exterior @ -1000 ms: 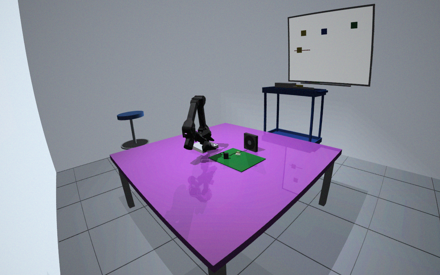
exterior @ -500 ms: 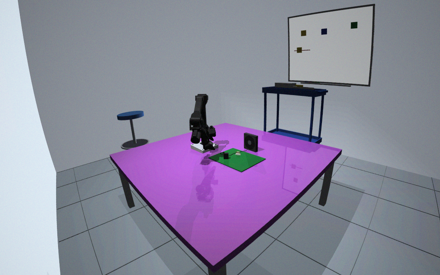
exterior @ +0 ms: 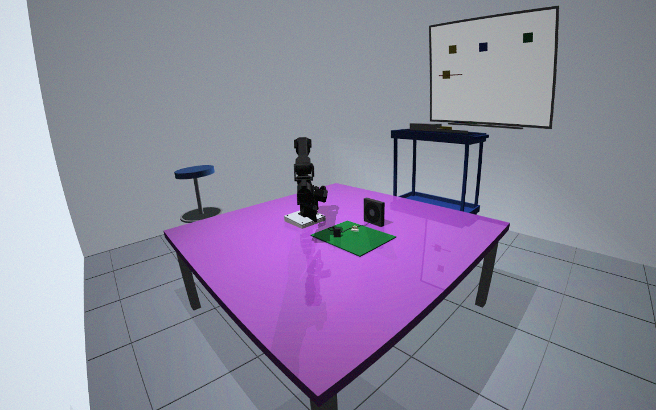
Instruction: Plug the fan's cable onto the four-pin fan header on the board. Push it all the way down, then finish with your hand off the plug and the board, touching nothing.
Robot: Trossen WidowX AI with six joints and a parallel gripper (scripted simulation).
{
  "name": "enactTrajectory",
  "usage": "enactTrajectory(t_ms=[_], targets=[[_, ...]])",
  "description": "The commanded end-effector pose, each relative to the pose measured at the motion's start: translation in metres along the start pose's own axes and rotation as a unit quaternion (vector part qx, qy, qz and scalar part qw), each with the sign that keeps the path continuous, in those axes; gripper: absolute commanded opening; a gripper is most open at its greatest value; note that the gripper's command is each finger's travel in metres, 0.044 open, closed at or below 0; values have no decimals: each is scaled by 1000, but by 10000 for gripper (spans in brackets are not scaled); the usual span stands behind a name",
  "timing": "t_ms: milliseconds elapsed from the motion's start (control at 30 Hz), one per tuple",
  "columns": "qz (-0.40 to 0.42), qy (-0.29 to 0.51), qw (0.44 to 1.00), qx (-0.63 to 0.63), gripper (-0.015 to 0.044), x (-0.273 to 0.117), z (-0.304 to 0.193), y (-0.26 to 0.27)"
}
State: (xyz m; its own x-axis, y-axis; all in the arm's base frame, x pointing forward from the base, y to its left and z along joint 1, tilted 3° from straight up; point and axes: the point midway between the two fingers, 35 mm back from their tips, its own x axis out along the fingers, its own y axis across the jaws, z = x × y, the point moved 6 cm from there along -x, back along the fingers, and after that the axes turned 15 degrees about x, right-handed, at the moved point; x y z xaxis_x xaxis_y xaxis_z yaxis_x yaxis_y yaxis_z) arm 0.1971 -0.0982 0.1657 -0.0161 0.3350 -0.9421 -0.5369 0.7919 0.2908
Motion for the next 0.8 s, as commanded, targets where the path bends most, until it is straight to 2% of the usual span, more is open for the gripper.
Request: enactTrajectory(t_ms=[0, 400, 633, 767], targets=[[-46, 20, 999, 19, 440, -10, 7, 3], [-175, 42, 980, 81, 440, -35, 25, 15], [-156, 43, 984, 80, 440, -30, 23, 14], [-163, 20, 961, 223, 440, -34, 33, 15]])
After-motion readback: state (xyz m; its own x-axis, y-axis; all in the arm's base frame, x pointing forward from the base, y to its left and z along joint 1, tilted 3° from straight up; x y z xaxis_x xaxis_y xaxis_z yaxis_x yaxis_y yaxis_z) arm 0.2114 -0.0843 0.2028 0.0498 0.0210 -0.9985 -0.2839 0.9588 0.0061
